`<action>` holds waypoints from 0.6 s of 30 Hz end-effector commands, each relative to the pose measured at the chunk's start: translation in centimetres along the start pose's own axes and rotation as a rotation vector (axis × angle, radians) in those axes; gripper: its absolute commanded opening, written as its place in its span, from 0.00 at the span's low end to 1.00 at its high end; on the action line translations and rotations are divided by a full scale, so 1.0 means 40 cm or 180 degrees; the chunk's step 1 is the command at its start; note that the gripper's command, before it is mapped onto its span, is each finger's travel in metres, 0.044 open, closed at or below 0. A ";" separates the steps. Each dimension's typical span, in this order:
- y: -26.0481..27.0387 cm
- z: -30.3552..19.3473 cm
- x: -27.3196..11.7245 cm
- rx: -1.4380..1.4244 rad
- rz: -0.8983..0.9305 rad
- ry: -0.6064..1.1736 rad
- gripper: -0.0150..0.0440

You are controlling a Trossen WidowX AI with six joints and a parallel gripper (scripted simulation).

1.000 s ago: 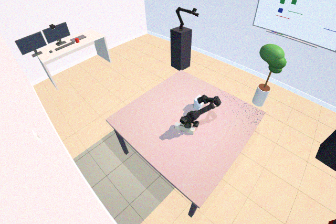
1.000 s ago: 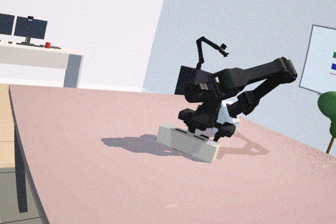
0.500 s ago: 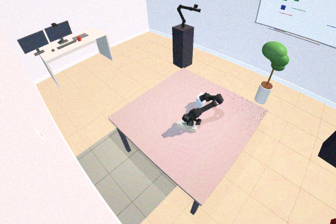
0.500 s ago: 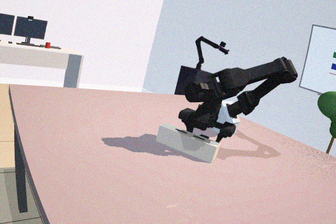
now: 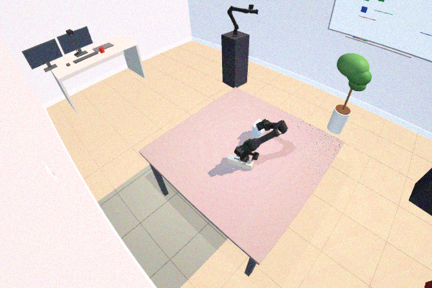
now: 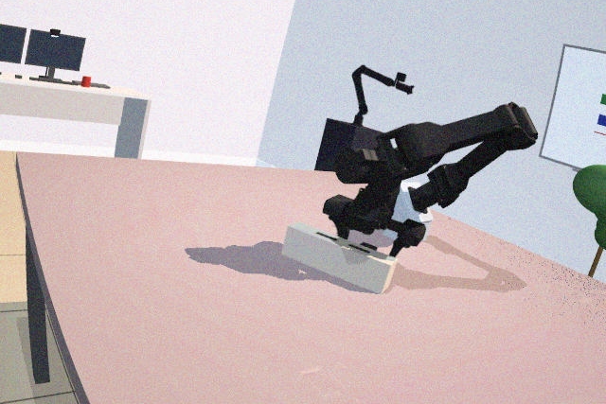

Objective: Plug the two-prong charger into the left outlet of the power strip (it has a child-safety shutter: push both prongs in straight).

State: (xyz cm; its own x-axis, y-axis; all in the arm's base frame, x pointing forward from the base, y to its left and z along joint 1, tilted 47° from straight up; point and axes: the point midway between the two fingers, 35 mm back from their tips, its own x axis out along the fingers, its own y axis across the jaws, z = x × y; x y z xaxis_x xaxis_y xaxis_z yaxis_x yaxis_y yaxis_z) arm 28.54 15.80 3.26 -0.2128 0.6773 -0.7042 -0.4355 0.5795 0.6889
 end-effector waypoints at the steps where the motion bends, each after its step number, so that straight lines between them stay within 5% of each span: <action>1: 0.001 -0.005 0.001 -0.0016 0.0011 -0.0011 1.00; 18: 0.000 -0.023 0.003 -0.0031 0.0011 -0.0029 1.00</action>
State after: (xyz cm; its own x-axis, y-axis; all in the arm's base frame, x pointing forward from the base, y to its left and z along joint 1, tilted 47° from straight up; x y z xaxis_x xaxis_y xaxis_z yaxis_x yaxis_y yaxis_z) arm 28.01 15.55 3.11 -0.2059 0.6813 -0.7025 -0.4418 0.5758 0.6879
